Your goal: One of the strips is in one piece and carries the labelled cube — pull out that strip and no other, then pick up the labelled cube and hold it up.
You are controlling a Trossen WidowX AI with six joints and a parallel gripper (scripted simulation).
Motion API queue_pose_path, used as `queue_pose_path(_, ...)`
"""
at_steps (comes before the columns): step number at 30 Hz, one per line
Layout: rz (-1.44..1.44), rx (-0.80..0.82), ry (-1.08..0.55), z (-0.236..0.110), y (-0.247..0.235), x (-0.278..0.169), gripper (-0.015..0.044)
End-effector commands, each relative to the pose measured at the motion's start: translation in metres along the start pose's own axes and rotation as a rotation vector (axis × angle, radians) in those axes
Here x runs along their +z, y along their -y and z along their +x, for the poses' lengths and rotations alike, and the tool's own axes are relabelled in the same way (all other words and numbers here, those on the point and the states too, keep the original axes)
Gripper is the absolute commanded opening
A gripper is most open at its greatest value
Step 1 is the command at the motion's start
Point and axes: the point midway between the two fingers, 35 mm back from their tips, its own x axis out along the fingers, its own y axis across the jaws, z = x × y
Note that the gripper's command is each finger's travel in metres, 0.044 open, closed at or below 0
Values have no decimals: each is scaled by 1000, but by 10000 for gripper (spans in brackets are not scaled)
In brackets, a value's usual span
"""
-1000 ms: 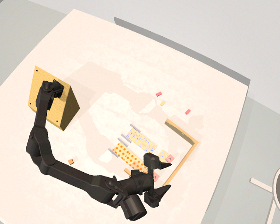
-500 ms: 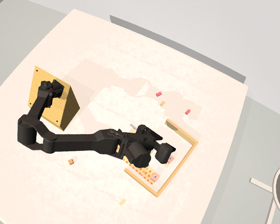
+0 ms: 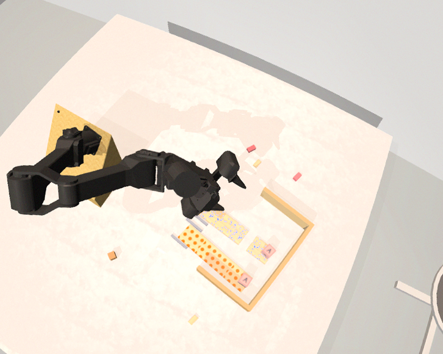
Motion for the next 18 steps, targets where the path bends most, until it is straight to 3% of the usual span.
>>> queue_pose_path(1, -574, -108, 80, -50, 31, -37, 400)
queue_pose_path(6, -831, -171, 101, -74, 49, -50, 400)
queue_pose_path(18, -838, -173, 101, -75, 49, -50, 400)
